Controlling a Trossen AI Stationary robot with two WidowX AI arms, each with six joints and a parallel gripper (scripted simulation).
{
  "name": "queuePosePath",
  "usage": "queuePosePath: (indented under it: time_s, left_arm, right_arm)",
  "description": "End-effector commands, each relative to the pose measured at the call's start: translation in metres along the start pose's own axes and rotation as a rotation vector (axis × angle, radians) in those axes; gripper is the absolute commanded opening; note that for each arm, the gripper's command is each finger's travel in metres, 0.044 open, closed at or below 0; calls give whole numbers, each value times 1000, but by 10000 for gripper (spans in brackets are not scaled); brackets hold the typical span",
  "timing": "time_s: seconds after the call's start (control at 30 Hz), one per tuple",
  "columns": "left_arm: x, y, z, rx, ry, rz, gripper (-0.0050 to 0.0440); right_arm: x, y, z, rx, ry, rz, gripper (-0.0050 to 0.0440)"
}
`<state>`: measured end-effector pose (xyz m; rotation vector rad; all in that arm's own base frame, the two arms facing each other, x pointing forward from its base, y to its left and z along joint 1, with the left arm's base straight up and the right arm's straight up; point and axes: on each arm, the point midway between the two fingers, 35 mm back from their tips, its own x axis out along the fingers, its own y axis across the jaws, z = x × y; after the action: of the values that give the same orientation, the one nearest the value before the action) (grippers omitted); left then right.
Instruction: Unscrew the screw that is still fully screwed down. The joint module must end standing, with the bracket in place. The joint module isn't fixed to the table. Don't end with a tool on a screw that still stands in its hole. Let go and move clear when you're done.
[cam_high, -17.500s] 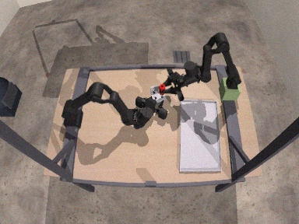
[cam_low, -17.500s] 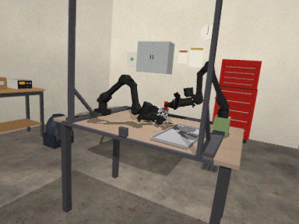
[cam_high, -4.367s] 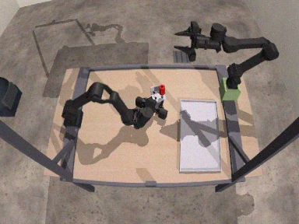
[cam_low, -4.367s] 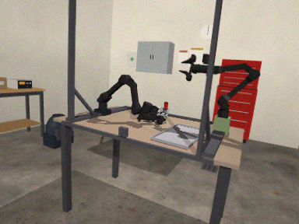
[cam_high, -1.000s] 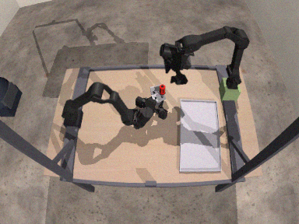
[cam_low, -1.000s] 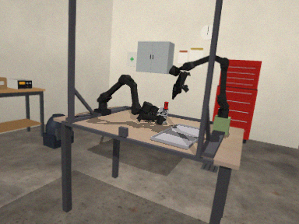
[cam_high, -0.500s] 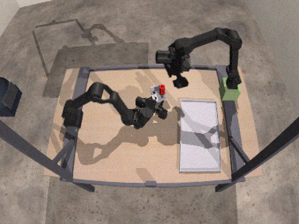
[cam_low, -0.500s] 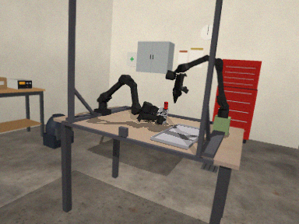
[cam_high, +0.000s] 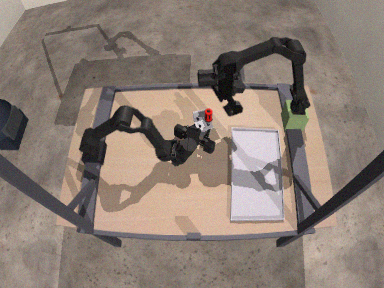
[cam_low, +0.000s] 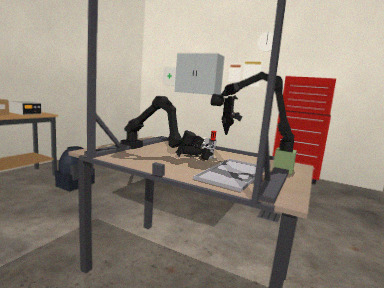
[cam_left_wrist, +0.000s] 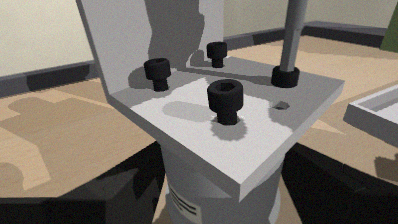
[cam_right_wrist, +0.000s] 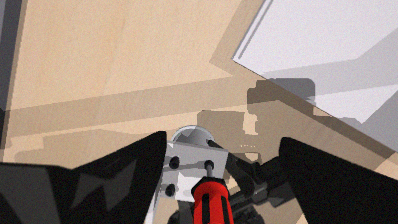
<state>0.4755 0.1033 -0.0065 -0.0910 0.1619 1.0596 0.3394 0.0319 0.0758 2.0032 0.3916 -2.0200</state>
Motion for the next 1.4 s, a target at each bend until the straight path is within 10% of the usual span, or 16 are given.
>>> queuePosePath:
  time_s: [0.0,1.37]
  left_arm:
    - [2,-3,11,-25,-13,-1,245]
    - [2,-3,11,-25,-13,-1,245]
  right_arm:
    - [-11,1,-5,-1,36,11,300]
    - [29,2,-7,-1,36,11,300]
